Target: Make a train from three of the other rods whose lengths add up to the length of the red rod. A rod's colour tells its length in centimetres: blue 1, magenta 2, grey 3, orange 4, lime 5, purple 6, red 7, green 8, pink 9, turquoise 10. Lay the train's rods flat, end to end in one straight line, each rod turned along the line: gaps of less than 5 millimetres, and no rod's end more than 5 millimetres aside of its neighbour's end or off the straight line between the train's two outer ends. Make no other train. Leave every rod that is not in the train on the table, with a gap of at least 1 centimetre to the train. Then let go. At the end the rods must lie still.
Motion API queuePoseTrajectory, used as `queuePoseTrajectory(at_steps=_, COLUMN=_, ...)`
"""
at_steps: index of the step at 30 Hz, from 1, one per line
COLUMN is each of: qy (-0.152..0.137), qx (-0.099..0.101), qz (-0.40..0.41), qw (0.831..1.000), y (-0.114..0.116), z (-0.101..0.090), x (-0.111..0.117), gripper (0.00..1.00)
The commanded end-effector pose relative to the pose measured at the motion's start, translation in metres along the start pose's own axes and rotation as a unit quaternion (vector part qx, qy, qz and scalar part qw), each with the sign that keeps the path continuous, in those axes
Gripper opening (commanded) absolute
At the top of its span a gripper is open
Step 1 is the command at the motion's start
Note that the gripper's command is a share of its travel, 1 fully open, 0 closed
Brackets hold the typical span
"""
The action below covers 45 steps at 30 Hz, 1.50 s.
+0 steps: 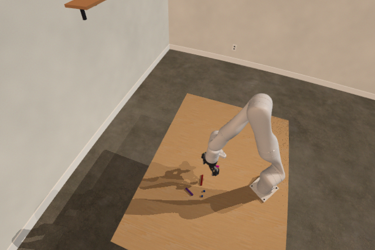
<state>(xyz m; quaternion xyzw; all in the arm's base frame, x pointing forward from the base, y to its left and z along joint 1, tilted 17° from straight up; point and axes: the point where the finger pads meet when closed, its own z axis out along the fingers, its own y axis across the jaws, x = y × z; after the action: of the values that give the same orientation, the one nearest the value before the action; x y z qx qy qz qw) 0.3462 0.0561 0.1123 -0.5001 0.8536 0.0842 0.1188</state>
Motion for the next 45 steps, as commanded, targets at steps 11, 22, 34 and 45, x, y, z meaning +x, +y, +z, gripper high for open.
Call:
queuePoseTrajectory(at_steps=11, qy=0.002, qx=0.002, qz=0.137, qw=0.991, y=0.01, z=-0.001, x=-0.016, gripper=1.0)
queuePoseTrajectory(at_steps=22, qy=0.003, qx=0.003, qz=0.272, qw=0.962, y=0.018, z=-0.002, x=-0.027, gripper=1.0)
queuePoseTrajectory(at_steps=34, qy=0.002, qx=0.003, qz=0.437, qw=0.9, y=0.03, z=-0.003, x=-0.043, gripper=1.0)
queuePoseTrajectory(at_steps=45, qy=0.001, qx=0.004, qz=0.574, qw=0.819, y=0.042, z=-0.004, x=-0.057, gripper=1.0)
